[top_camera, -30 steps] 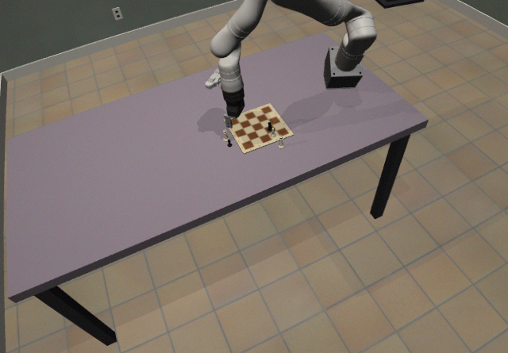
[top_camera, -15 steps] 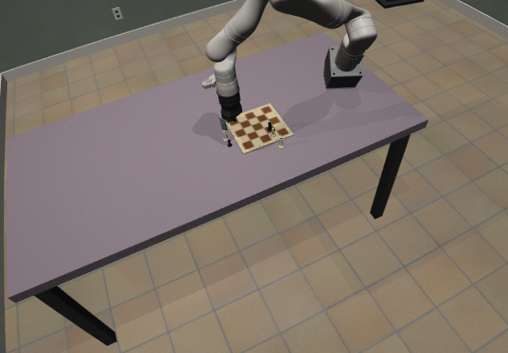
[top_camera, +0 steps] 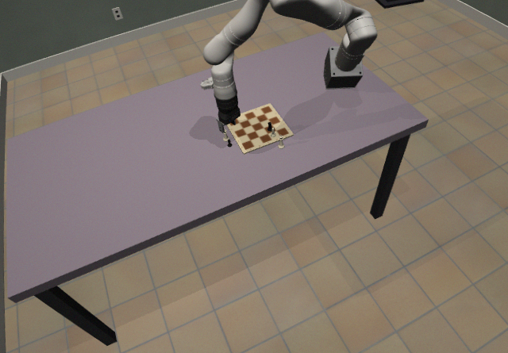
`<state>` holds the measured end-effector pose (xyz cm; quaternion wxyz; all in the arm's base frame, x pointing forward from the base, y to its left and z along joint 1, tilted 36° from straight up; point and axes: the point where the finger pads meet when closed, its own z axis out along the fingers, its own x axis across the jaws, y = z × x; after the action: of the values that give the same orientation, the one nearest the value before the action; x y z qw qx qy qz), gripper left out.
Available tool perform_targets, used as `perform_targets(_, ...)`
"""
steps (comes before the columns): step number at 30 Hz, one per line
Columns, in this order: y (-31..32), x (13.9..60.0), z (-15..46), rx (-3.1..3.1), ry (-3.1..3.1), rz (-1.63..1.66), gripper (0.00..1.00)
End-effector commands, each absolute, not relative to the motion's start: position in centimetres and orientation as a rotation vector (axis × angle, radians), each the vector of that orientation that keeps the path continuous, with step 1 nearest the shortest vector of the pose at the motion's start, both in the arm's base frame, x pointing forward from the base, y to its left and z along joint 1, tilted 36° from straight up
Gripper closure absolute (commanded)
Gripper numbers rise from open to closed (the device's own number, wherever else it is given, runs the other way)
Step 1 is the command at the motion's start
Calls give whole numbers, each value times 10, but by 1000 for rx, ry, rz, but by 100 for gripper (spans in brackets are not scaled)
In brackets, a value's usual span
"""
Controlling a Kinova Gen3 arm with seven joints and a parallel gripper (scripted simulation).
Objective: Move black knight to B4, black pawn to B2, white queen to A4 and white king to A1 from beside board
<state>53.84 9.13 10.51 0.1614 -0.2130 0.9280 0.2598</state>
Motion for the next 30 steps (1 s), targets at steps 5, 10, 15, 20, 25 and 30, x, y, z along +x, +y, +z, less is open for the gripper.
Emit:
perform_targets(5, 95, 539, 109, -557, 2667, 758, 0)
perform_targets(10, 96, 541, 110, -528, 2676, 763, 0)
perform_targets(15, 97, 541, 110, -513, 2682, 767, 0)
perform_targets(20, 97, 541, 111, -508, 2684, 768, 0)
perform_targets(25, 97, 541, 110, -508, 2684, 769, 0)
perform_targets(30, 97, 541, 110, -508, 2684, 769, 32)
